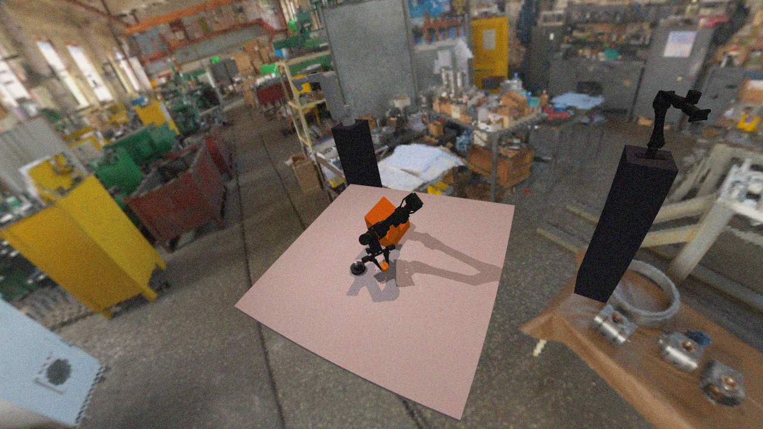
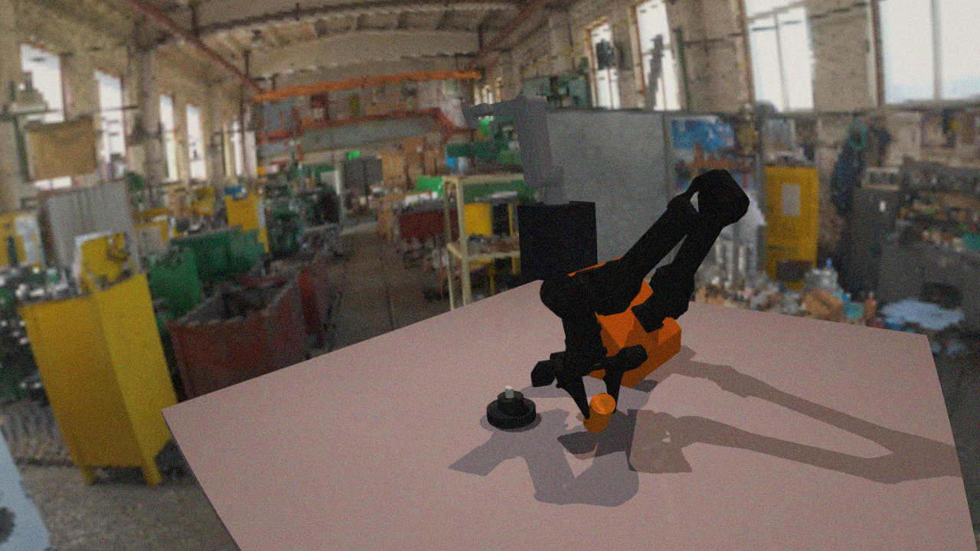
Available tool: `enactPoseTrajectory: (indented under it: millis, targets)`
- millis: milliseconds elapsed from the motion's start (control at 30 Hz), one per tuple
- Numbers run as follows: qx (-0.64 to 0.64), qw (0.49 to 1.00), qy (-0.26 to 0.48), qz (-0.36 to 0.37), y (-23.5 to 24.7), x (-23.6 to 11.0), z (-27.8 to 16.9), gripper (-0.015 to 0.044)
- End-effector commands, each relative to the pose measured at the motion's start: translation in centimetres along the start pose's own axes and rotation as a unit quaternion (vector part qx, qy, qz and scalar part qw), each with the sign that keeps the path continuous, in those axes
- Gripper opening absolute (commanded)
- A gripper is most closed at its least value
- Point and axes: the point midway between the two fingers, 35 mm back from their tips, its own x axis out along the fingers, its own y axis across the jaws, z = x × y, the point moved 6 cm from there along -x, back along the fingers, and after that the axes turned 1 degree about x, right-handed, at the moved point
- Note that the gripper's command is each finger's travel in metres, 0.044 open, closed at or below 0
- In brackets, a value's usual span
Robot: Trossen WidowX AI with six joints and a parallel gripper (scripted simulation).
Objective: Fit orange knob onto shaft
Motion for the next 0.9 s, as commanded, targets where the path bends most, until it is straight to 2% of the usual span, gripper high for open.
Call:
enactPoseTrajectory:
  millis: [0, 500, 867]
  targets:
    - [0.006, 1.000, 0.021, -0.001, -0.1, -0.2, 0.7, 0.0180]
    - [0.012, 0.998, 0.061, -0.002, -0.1, -0.4, 1.7, 0.0180]
    - [-0.009, 0.998, 0.057, -0.003, 0.1, -0.4, 1.7, 0.0180]
